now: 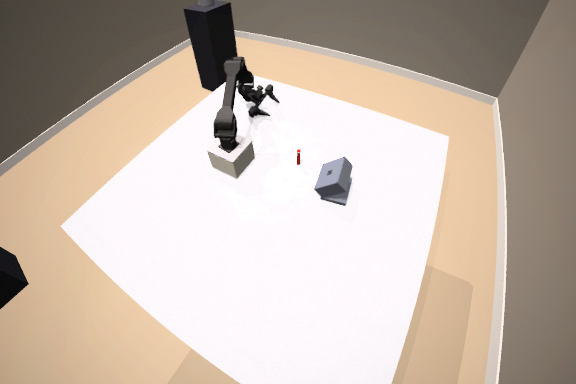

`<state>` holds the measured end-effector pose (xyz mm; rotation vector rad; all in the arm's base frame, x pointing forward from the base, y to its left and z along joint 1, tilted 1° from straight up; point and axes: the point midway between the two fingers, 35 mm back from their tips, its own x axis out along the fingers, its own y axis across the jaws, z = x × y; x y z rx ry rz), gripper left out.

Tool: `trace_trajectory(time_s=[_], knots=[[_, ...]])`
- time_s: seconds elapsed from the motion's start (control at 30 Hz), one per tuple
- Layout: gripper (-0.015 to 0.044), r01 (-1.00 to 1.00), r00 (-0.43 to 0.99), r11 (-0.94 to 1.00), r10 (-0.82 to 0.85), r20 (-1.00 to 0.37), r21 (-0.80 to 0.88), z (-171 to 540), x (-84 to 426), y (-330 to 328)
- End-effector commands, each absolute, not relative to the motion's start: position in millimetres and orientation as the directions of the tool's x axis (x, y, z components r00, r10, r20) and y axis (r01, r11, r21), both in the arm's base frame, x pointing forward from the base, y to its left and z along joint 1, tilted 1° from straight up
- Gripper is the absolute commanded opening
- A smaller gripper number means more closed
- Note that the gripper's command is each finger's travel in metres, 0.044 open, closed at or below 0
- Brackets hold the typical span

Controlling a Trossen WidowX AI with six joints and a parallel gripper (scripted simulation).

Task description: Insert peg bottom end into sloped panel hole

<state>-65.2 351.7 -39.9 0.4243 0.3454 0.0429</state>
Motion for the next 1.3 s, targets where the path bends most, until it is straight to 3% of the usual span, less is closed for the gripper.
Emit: trace_trajectory(time_s=[0.0,0.6,1.27], knots=[[0.0426,0.033,0.941,0.913,0.11,-0.321,0.408,-40,-64,352],[0.044,0.223,0.879,0.969,-0.152,-0.453,0.108,-27,4,343],[0.044,0.305,0.702,0.929,-0.369,-0.61,-0.212,-15,72,319]])
